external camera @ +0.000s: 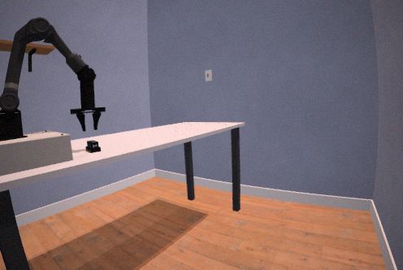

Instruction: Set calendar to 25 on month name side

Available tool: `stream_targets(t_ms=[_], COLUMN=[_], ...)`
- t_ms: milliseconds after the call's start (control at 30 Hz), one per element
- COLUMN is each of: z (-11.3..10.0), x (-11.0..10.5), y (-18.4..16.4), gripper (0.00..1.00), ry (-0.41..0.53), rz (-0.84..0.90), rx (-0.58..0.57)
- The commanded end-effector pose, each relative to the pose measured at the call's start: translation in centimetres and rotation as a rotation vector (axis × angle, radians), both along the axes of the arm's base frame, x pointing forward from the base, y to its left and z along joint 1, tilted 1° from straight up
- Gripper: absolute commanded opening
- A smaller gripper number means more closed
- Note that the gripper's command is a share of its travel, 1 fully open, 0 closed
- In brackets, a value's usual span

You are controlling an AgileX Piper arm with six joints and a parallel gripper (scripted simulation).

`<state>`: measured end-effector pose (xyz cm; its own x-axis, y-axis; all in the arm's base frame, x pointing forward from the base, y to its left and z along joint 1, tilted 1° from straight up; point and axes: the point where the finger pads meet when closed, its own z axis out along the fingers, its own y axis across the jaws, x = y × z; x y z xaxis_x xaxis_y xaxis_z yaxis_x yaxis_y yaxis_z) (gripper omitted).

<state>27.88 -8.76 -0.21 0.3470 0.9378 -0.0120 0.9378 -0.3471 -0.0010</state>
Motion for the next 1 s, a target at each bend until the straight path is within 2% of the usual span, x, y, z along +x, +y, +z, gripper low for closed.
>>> stream_targets(t_ms=[0,167,400,433,967], z=[1.1,2.6,2.8,2.8,2.8], x=[0.1,0.1,0.1,0.1,0.1], y=[0.0,0.0,0.0,0.0,0.0], gripper=[0.61,0.61,0.61,1.00,1.00], ry=[-0.005,-0.005,-0.003,-0.002,-0.002], rz=[0.000,0.000,0.000,0.000,0.000], rx=[0.000,-0.001,0.000,0.000,0.000])
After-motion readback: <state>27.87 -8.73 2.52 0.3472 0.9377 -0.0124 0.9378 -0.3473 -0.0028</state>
